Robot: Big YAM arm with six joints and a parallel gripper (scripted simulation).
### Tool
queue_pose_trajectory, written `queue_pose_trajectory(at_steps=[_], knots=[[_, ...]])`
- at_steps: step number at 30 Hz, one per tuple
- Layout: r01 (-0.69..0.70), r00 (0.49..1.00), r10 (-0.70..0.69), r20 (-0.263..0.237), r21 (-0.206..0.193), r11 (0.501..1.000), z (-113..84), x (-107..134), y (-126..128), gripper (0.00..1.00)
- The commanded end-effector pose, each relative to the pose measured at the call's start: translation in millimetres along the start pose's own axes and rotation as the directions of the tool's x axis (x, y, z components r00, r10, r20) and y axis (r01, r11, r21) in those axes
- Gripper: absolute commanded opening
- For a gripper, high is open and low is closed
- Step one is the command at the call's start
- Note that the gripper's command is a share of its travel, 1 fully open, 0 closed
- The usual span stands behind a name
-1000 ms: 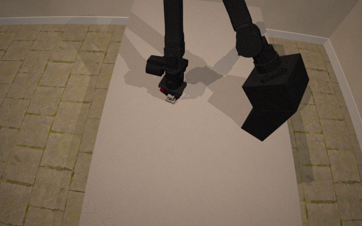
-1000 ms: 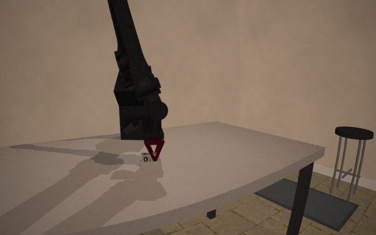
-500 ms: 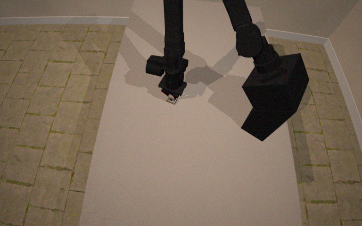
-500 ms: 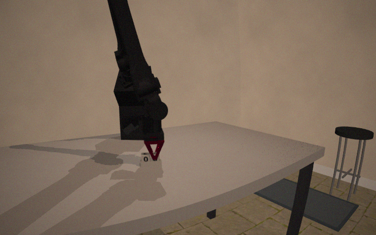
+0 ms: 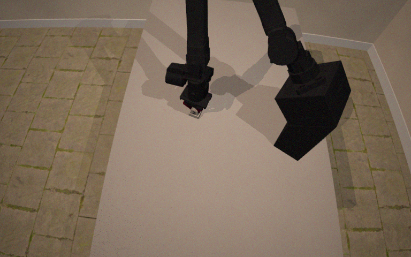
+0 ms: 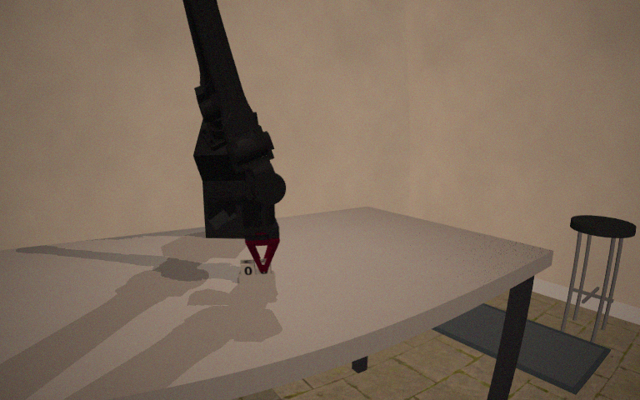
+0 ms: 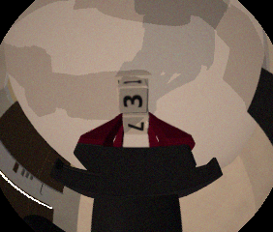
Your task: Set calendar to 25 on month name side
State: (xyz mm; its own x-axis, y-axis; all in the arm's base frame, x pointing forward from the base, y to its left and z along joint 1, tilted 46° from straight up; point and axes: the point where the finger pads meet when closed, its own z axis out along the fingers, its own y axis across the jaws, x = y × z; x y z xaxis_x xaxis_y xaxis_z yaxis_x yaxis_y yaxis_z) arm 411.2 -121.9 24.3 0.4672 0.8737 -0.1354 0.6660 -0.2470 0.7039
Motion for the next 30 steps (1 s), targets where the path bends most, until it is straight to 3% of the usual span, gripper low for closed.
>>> queue_pose_trajectory(at_steps=[1, 30], knots=[[-0.007, 1.0, 0.007, 0.006, -0.014, 1.0, 3.9, -4.1, 6.1, 0.26], [-0.014, 1.0, 0.014, 0.001, -0.034, 0.999, -2.6, -3.2, 13.2, 0.26]])
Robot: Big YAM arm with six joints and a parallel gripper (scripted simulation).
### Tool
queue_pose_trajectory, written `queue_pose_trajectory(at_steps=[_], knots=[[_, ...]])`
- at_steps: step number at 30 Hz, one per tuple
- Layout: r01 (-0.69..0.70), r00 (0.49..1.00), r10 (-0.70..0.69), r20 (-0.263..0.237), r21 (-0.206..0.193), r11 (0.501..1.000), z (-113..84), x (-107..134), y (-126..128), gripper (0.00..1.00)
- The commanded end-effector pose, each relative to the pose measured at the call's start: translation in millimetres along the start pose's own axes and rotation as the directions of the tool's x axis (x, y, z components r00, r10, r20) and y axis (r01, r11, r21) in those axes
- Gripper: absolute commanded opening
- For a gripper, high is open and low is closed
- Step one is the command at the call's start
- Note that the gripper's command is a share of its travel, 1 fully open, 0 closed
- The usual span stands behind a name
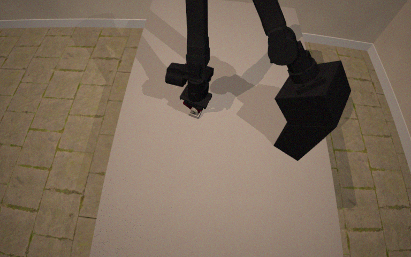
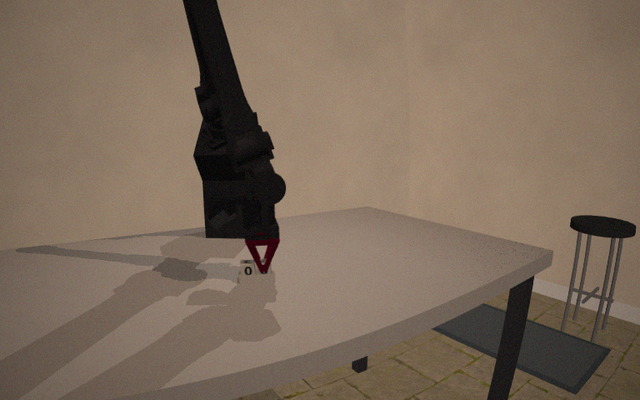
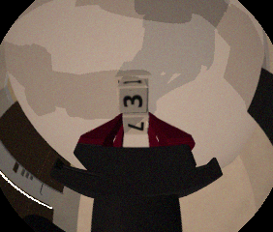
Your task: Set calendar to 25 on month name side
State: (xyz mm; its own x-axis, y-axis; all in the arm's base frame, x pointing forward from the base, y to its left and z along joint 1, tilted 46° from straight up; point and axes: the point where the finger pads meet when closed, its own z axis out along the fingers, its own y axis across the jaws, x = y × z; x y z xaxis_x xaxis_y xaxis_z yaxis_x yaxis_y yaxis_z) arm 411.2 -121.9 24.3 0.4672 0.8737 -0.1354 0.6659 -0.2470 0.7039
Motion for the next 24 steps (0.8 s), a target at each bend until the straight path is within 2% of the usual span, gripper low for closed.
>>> queue_pose_trajectory(at_steps=[1, 7, 8, 24], knots=[[-0.015, 1.0, 0.015, 0.001, -0.036, 0.999, -3.7, -3.1, 13.9, 0.26], [-0.01, 1.0, 0.01, 0.001, -0.022, 1.0, -4.6, -2.1, 8.9, 0.26], [-0.005, 1.0, 0.005, 0.002, -0.01, 1.0, -2.9, -1.7, 4.4, 0.26], [-0.001, 1.0, 0.001, -0.007, -0.009, 1.0, -13.1, 3.0, 0.9, 0.26]])
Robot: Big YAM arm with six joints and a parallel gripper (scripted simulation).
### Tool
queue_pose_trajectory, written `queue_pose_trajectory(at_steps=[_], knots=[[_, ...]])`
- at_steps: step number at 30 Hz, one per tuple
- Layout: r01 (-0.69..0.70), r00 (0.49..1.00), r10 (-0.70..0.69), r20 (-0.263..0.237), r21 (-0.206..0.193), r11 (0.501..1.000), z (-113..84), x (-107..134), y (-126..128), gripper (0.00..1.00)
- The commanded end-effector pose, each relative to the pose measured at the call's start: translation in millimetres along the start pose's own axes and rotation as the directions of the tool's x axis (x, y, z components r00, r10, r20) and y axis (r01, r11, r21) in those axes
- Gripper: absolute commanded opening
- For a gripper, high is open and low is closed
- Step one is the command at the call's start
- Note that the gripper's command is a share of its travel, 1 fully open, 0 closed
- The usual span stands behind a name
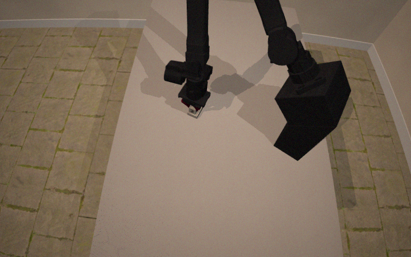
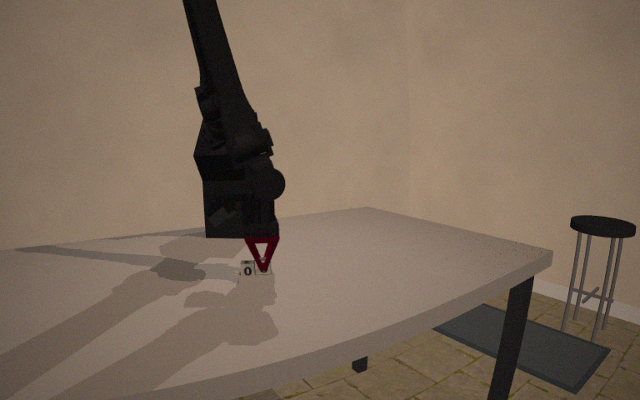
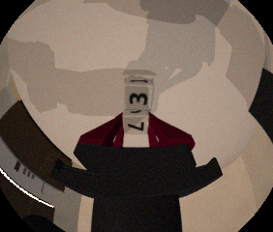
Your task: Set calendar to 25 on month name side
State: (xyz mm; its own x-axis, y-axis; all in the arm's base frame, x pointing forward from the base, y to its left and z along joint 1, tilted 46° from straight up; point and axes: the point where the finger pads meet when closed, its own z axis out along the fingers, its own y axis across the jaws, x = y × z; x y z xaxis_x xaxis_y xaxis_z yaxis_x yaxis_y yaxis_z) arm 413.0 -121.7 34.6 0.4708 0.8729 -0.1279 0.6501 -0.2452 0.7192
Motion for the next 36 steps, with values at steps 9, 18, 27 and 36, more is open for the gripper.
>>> queue_pose_trajectory(at_steps=[9, 18, 27, 36], knots=[[0.006, 1.0, -0.006, -0.005, 0.009, 1.0, -10.1, 3.6, -6.0, 0.26], [0.011, 1.0, -0.011, -0.001, 0.025, 1.0, -8.9, 2.8, -12.2, 0.26], [0.008, 1.0, -0.008, -0.003, 0.017, 1.0, -11.9, 3.3, -8.7, 0.26], [0.01, 1.0, -0.01, -0.002, 0.022, 1.0, -11.9, 3.1, -10.7, 0.26]])
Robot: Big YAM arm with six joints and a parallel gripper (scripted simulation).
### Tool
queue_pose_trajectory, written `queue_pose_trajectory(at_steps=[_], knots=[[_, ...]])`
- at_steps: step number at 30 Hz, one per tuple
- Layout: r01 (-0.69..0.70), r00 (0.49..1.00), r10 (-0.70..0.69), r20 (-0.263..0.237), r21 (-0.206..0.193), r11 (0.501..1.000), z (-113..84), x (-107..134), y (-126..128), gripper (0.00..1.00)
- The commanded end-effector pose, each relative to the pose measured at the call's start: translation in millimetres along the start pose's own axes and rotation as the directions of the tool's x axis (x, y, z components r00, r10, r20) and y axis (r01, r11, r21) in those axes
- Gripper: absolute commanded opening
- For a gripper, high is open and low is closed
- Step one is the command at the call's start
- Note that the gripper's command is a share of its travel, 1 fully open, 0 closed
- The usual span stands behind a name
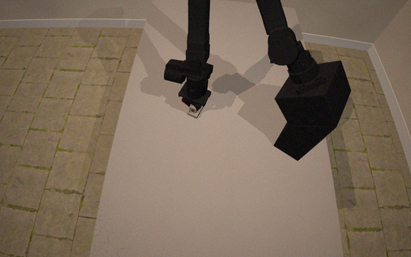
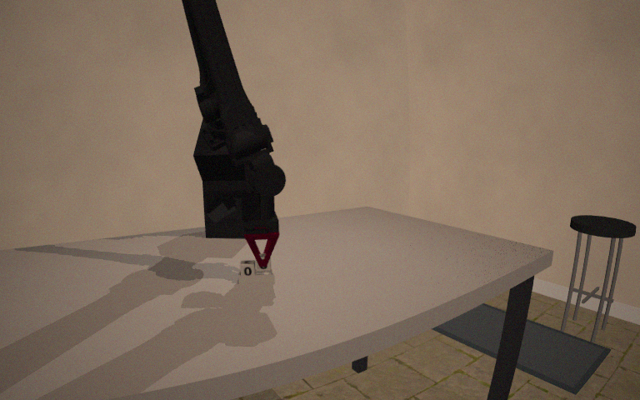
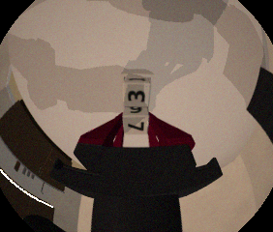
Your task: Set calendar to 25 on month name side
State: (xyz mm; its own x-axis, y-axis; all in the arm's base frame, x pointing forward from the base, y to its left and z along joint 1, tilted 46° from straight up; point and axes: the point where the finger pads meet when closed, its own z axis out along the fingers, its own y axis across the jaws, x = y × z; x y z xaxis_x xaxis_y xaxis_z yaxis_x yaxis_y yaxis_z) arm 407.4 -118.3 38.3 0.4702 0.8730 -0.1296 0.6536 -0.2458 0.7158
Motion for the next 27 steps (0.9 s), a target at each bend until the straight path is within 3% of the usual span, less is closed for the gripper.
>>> queue_pose_trajectory(at_steps=[1, 15, 27], knots=[[0.008, 1.0, -0.008, -0.003, 0.016, 1.0, -4.9, 3.3, -8.7, 0.26], [0.002, 1.0, -0.002, -0.005, 0.004, 1.0, -16.4, 3.4, -3.9, 0.26], [0.0, 1.0, 0.0, -0.005, 0.0, 1.0, -82.6, 2.9, -2.1, 0.26]])
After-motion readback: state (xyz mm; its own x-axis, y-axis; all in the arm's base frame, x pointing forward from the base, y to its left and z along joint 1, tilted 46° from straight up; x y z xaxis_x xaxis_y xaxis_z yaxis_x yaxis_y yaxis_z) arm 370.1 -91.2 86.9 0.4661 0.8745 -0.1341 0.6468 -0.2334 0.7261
